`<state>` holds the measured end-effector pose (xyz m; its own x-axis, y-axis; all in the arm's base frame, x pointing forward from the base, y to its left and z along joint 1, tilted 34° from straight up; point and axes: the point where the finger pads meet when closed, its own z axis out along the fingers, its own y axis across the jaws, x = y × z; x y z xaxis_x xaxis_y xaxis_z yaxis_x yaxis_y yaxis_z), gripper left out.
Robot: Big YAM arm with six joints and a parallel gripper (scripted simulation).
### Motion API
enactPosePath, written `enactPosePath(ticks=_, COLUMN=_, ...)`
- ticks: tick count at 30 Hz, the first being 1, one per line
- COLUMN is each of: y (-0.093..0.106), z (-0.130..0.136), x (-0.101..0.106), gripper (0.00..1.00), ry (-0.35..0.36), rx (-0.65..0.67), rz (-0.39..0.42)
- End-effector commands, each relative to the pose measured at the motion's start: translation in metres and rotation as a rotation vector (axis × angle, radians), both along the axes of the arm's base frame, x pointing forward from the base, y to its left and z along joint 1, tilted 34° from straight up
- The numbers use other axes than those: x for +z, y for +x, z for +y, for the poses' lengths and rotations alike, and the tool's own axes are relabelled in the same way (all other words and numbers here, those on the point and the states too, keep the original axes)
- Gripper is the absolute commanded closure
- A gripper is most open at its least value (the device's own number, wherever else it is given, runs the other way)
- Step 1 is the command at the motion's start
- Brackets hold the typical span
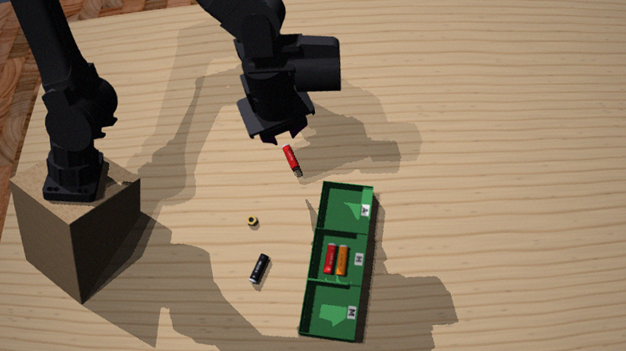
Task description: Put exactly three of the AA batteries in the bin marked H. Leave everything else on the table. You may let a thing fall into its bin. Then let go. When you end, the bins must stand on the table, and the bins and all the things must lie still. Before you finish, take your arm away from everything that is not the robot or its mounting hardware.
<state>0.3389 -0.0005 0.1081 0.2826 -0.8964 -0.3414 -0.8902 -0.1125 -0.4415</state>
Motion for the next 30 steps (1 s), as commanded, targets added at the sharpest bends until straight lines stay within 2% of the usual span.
enactPosePath(ticks=1, y=0.007, z=0.003, x=0.003, gripper=0.72, ry=0.002, rx=0.011, rz=-0.012)
enactPosePath(ticks=5, y=0.02, z=-0.001, x=0.015, gripper=0.72, ry=-0.004, rx=0.001, rz=-0.037)
enactPosePath(ticks=10, y=0.016, z=0.001, x=0.011, gripper=0.72, ry=-0.002, rx=0.006, rz=-0.026)
enactPosePath(ticks=15, y=0.021, z=-0.001, x=0.016, gripper=0.72, ry=-0.005, rx=0.004, rz=-0.038)
enactPosePath(ticks=20, y=0.019, z=0.0, x=0.012, gripper=0.72, ry=-0.003, rx=0.005, rz=-0.03)
enactPosePath(ticks=21, y=0.012, z=-0.002, x=0.011, gripper=0.72, ry=-0.004, rx=0.0, rz=-0.027)
enactPosePath(ticks=25, y=0.02, z=0.001, x=0.014, gripper=0.72, ry=-0.004, rx=0.006, rz=-0.034)
enactPosePath(ticks=27, y=0.013, z=-0.002, x=0.011, gripper=0.72, ry=-0.004, rx=0.0, rz=-0.027)
enactPosePath(ticks=28, y=0.022, z=-0.001, x=0.015, gripper=0.72, ry=-0.005, rx=0.004, rz=-0.038)
enactPosePath(ticks=30, y=0.023, z=0.0, x=0.016, gripper=0.72, ry=-0.006, rx=0.005, rz=-0.04)
